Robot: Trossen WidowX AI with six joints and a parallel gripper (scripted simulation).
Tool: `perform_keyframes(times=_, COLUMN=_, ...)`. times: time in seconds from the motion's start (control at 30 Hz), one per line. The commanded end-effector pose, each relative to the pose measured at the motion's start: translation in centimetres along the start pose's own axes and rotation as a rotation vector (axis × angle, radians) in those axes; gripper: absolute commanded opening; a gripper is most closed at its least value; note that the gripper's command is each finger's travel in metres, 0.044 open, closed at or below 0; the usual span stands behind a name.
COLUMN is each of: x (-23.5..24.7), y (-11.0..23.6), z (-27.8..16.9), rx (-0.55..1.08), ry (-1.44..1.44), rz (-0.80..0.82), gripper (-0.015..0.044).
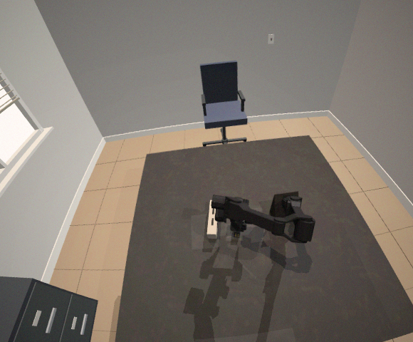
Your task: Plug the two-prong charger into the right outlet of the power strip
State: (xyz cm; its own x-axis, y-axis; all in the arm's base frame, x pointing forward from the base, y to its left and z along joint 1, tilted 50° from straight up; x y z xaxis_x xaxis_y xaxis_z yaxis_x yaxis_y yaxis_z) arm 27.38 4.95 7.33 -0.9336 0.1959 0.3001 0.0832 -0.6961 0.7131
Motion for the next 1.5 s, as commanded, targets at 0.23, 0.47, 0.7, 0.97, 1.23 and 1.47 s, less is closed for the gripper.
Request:
perform_keyframes(times=0.23, x=1.2, y=-1.1, z=0.2, rx=-0.005, ry=0.020, rz=0.022, gripper=0.0440)
perform_keyframes(times=0.47, x=1.1, y=-2.0, z=0.3, rx=-0.006, ry=0.020, rz=0.022, gripper=0.0440)
perform_keyframes(times=0.7, x=1.1, y=-3.0, z=0.4, rx=-0.005, ry=0.020, rz=0.022, gripper=0.0440)
perform_keyframes(times=0.97, x=1.1, y=-4.3, z=0.5, rx=-0.005, ry=0.020, rz=0.021, gripper=0.0440)
perform_keyframes(times=1.23, x=1.2, y=-5.5, z=0.6, rx=-0.005, ry=0.020, rz=0.022, gripper=0.0440)
perform_keyframes(times=1.47, x=1.3, y=-6.6, z=0.7, rx=-0.007, ry=0.020, rz=0.023, gripper=0.0440)
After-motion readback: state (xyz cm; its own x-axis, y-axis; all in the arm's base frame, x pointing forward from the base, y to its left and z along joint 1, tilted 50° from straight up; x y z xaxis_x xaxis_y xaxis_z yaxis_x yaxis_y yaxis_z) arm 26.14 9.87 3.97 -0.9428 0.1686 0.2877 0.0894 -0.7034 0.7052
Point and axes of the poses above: the point midway between the two fingers, 35 mm back from their tips, its own y axis back along the fingers, its own x axis across the jaws, z = x × y, the point moved 5 cm from there along y, back along the fingers, and after that the axes turned 15 degrees about -y, right-handed, at the moved point
